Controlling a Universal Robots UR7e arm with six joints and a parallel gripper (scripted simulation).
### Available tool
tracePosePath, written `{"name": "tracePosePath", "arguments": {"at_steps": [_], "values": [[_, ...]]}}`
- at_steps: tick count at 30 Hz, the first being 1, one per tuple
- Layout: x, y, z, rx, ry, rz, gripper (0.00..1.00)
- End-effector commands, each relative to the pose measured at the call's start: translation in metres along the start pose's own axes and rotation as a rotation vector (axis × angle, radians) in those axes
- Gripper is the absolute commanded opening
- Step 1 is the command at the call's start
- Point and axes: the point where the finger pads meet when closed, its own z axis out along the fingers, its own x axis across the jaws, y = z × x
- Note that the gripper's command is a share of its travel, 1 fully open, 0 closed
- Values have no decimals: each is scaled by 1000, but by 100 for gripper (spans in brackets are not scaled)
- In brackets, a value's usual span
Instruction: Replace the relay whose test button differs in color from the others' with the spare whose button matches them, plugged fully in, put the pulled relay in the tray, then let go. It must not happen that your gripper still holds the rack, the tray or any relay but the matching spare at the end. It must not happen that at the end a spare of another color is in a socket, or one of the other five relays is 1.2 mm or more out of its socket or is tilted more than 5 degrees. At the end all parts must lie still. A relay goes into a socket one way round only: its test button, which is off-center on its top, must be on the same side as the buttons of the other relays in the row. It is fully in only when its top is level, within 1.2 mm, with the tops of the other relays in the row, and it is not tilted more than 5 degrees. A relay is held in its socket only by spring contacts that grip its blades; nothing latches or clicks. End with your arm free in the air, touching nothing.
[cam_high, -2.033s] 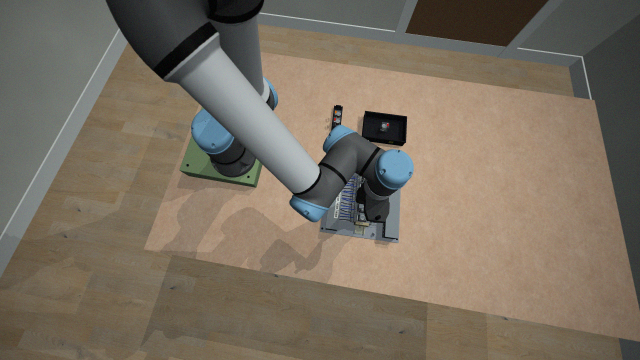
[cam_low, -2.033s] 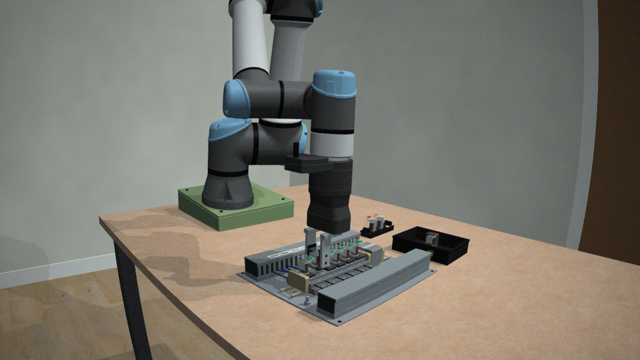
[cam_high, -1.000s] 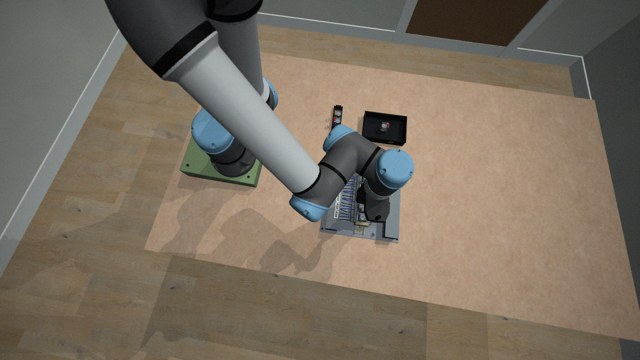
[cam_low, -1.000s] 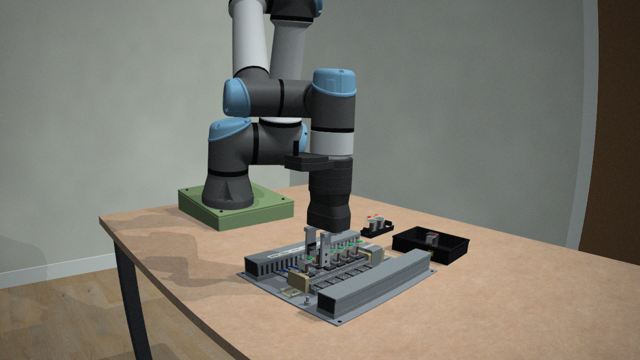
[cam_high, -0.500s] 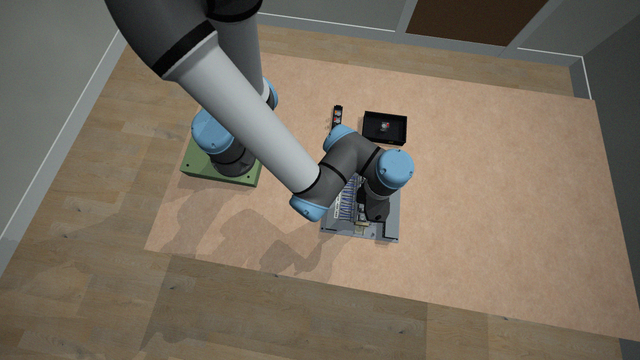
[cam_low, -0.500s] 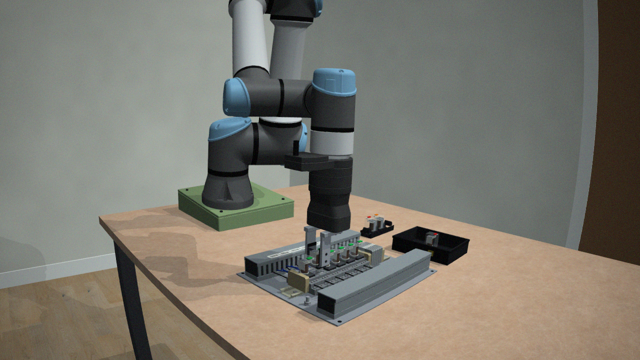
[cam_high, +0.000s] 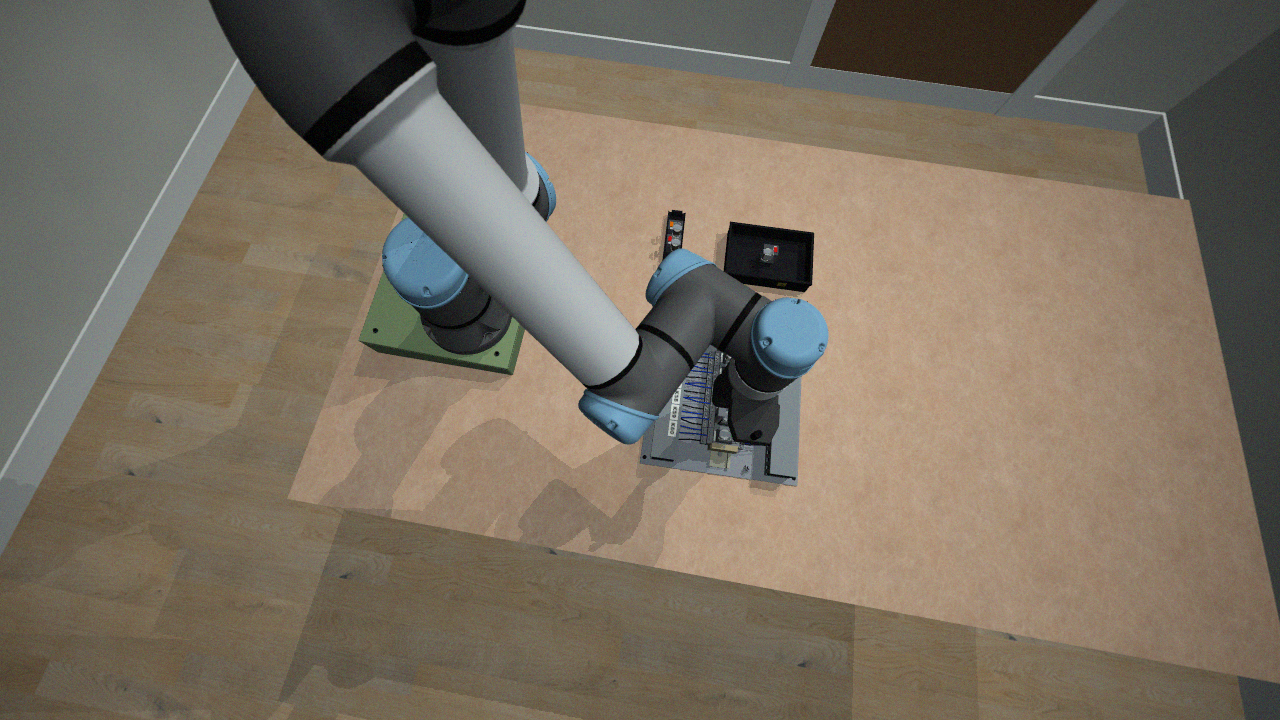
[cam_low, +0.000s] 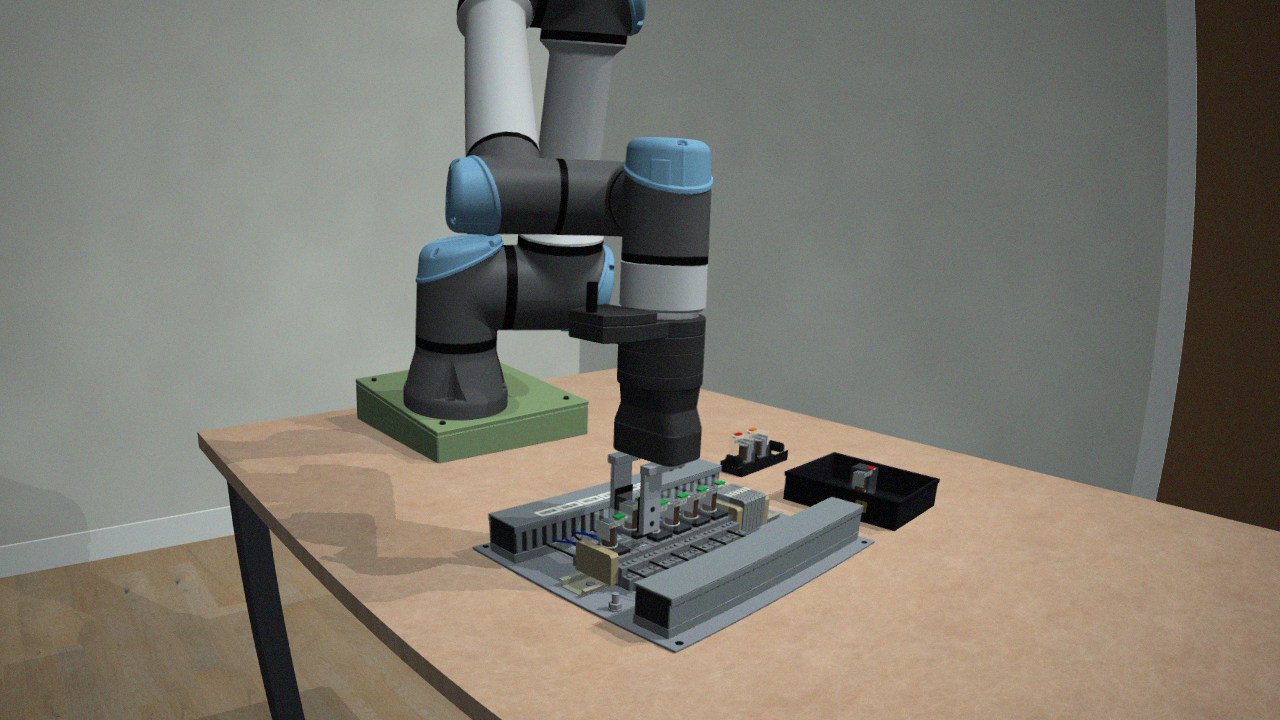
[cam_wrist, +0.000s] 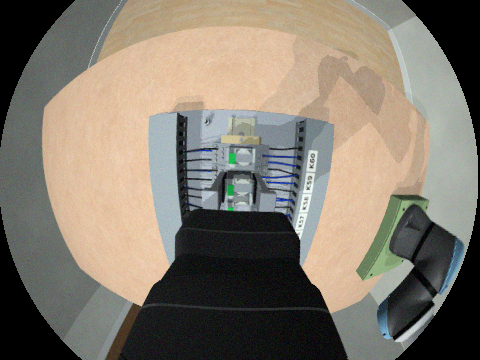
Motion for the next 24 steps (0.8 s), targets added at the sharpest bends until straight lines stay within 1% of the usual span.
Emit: {"name": "tracePosePath", "arguments": {"at_steps": [1, 24], "values": [[0, 0, 1, 1, -1, 0, 0], [0, 0, 4, 1, -1, 0, 0]]}}
